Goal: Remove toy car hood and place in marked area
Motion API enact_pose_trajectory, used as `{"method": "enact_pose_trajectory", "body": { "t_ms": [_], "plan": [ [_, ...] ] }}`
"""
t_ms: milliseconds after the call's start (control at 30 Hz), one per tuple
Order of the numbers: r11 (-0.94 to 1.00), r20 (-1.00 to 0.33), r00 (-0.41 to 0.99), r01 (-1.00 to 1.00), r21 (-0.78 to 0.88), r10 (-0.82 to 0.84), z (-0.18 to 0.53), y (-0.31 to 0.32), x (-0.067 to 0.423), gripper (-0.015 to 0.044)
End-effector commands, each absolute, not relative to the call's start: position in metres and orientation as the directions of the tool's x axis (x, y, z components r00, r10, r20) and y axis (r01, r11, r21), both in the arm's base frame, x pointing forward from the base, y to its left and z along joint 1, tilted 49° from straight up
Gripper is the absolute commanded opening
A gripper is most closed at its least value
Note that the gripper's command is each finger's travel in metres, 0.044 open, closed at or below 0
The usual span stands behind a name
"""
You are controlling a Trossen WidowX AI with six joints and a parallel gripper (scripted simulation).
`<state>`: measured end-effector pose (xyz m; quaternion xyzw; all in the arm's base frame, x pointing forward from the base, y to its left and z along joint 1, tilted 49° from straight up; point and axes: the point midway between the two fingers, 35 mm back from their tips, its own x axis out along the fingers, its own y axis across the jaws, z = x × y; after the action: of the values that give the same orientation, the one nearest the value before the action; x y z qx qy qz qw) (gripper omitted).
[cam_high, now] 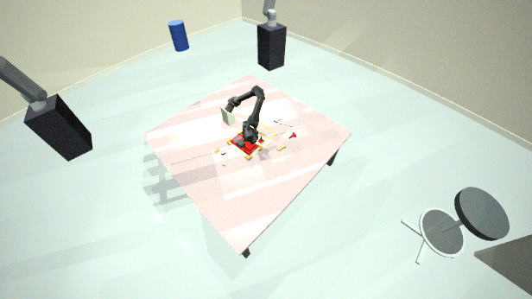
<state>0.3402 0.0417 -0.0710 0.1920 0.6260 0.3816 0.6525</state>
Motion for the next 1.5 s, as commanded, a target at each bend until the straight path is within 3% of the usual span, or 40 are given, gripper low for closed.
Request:
{"method": "enact_pose_trajectory", "body": {
  "t_ms": [0, 233, 600, 1467],
  "plan": [
    [0.635, -0.670, -0.075, -0.258, 0.728, 0.738, -0.071, 0.042, 0.340, 0.0322],
    [0.635, -0.670, -0.075, -0.258, 0.728, 0.738, -0.071, 0.042, 0.340, 0.0275],
    [0.635, -0.671, -0.075, -0.258, 0.728, 0.738, -0.067, 0.038, 0.341, 0.0000],
    [0.636, -0.671, -0.075, -0.257, 0.727, 0.737, -0.056, 0.025, 0.342, 0.0000]
  ]
}}
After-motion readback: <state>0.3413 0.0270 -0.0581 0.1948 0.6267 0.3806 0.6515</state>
